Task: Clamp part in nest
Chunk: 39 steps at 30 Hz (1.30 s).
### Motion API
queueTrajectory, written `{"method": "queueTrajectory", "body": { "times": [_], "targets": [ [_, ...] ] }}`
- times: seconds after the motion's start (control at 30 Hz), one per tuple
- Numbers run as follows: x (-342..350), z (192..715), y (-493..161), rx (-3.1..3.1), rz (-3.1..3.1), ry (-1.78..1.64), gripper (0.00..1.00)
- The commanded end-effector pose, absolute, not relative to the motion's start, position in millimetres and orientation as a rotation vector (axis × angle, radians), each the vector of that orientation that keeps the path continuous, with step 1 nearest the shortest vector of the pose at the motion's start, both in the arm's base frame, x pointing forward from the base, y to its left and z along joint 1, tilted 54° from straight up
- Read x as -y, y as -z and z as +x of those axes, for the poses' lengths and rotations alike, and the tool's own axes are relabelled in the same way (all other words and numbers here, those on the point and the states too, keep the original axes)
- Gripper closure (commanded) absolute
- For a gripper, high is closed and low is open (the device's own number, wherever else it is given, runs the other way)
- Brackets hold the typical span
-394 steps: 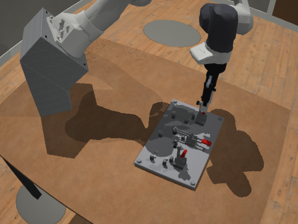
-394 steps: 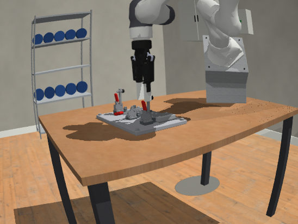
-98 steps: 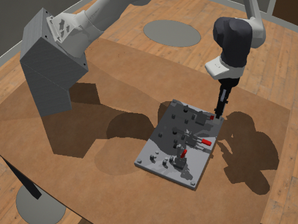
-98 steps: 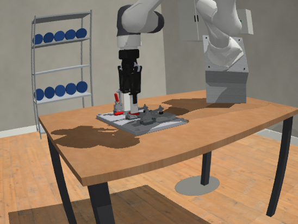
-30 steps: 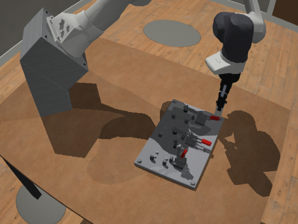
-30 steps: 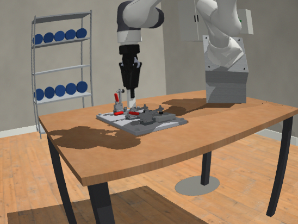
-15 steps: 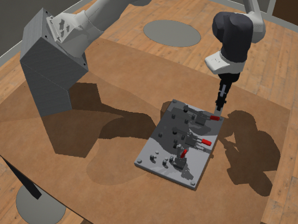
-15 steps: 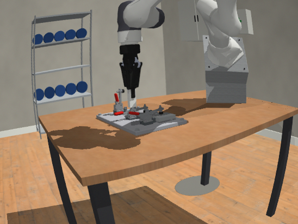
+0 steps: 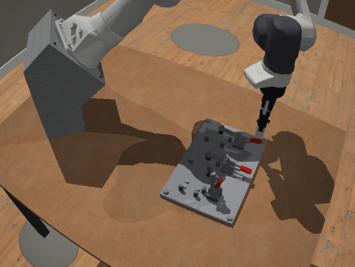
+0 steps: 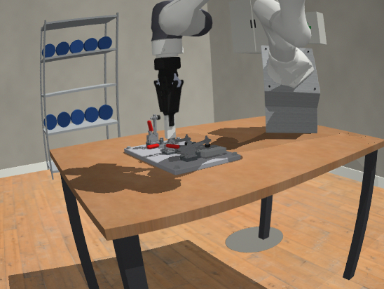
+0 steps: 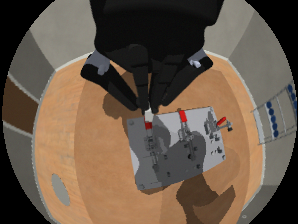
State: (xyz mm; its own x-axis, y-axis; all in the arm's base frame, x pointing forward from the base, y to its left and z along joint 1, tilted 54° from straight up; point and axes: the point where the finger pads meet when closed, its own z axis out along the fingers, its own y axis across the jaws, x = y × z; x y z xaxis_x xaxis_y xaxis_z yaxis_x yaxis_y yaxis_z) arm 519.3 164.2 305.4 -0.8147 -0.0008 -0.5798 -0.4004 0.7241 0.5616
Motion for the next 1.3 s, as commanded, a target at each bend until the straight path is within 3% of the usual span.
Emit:
{"method": "queueTrajectory", "body": {
  "times": [0.0,1.27],
  "targets": [
    [-163.2,518.4,-305.4,-2.371,-0.302,-0.947,1.00],
    [-171.4,522.8,-297.8,-2.371,-0.302,-0.947,1.00]
  ]
}}
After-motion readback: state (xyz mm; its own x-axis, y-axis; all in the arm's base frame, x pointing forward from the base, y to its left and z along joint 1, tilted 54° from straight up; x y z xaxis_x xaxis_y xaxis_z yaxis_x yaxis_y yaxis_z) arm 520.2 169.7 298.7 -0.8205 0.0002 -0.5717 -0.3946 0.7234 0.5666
